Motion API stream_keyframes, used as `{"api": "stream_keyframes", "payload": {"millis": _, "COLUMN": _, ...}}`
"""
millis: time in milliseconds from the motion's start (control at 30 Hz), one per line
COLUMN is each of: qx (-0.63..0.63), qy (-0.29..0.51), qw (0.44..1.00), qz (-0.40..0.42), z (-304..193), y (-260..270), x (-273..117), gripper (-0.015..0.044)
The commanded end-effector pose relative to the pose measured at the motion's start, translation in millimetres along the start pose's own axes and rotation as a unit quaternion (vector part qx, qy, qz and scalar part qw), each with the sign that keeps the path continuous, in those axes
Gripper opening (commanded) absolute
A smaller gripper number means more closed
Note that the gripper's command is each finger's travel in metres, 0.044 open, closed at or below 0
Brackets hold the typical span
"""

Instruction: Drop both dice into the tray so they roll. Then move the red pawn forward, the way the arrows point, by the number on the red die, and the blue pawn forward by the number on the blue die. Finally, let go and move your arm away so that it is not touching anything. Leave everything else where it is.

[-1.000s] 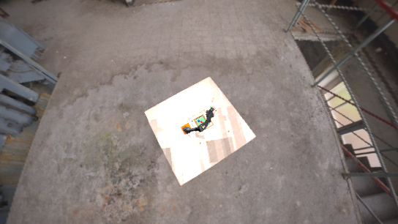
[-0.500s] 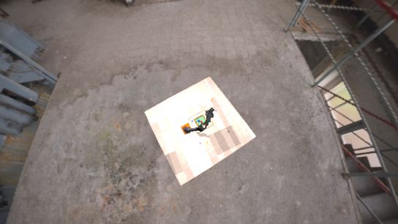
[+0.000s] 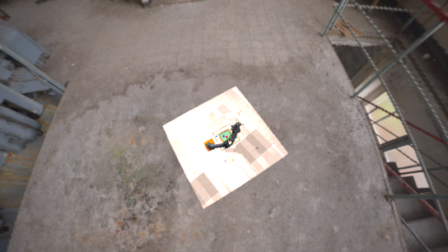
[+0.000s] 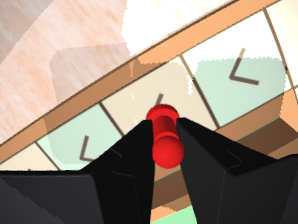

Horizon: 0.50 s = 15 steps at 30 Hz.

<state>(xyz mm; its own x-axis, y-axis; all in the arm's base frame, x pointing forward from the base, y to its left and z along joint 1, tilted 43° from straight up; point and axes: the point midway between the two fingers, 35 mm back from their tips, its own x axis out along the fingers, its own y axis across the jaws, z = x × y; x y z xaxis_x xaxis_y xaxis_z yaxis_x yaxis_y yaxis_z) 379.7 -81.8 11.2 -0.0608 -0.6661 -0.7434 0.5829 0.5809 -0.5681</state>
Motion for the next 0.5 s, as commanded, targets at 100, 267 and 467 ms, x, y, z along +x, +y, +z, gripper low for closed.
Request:
{"api": "stream_keyframes", "payload": {"millis": 100, "qx": 0.000, "qy": 0.000, "qw": 1.000, "qz": 0.000, "z": 0.0, "y": -0.2, "x": 4.3, "gripper": 0.0026}}
{"api": "stream_keyframes", "payload": {"millis": 267, "qx": 0.000, "qy": 0.000, "qw": 1.000, "qz": 0.000, "z": 0.0, "y": -0.2, "x": 4.3, "gripper": 0.0157}}
{"api": "stream_keyframes", "payload": {"millis": 467, "qx": 0.000, "qy": 0.000, "qw": 1.000, "qz": 0.000, "z": 0.0, "y": -0.2, "x": 4.3, "gripper": 0.0315}}
